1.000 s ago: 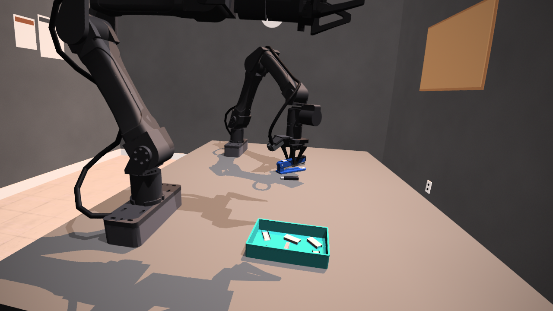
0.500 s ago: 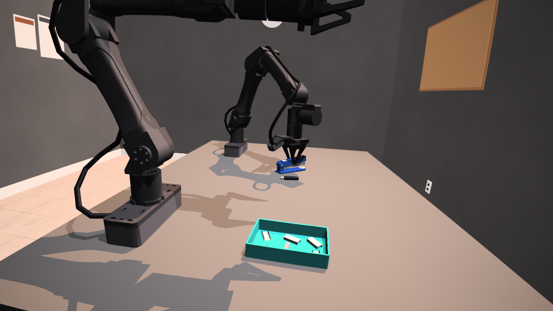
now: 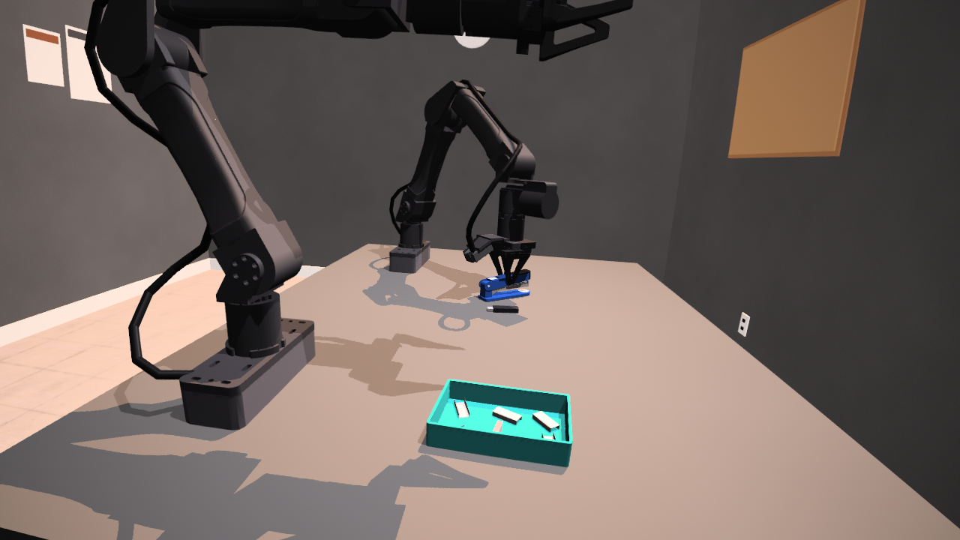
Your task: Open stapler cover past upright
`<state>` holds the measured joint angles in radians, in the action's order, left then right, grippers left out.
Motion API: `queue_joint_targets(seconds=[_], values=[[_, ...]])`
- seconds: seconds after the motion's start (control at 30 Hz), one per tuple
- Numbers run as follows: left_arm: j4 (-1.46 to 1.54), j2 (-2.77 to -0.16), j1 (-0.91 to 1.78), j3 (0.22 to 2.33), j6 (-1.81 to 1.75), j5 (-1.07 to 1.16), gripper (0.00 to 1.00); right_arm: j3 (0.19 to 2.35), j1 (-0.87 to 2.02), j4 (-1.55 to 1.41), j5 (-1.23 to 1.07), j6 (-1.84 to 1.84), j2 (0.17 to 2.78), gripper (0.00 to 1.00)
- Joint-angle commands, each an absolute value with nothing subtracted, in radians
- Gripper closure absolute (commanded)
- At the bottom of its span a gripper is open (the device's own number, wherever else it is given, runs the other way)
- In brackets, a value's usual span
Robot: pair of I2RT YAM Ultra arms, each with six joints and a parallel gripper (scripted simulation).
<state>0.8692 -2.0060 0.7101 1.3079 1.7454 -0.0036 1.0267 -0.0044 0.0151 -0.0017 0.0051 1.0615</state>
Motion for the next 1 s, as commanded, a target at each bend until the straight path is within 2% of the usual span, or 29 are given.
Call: queue_joint_targets(seconds=[0.0,0.33,0.6,0.97], values=[[0.952,-1.959,0.707,1.360,1.741,0.000,0.83,1.053,0.000,0.007,0.000,0.000,1.044,0.00],[1.060,-1.946,0.734,1.438,1.660,-0.002,0.83,1.053,0.000,0.007,0.000,0.000,1.044,0.00],[1.094,-2.072,1.026,1.603,1.334,-0.007,0.83,1.053,0.000,0.007,0.000,0.000,1.044,0.00],[1.149,-2.248,1.252,1.839,1.174,-0.010,0.83,1.053,0.000,0.007,0.000,0.000,1.044,0.00]])
